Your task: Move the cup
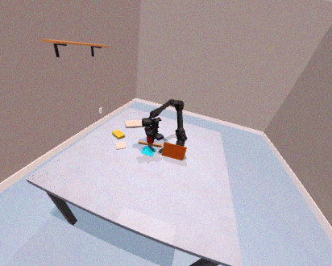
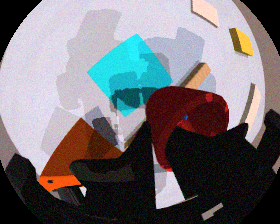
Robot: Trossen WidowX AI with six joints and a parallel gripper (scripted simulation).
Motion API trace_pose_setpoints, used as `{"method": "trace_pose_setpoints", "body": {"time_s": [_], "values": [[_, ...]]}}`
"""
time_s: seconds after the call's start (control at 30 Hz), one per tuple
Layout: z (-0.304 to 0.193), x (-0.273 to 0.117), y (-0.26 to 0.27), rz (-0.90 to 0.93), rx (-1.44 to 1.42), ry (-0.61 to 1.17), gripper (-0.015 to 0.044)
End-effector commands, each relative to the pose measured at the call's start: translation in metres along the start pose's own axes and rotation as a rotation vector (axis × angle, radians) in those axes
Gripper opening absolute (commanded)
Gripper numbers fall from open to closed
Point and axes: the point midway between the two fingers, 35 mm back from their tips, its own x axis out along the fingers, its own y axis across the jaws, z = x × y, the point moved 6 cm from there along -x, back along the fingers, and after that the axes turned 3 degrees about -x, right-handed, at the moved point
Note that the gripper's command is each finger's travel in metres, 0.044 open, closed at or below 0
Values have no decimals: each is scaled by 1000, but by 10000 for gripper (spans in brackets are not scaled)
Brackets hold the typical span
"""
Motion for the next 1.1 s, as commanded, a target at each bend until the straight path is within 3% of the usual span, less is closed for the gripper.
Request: {"method": "trace_pose_setpoints", "body": {"time_s": [0.0,1.07], "values": [[10,1,8,7,3,1,0],[48,13,42,8,4,-1,0]]}}
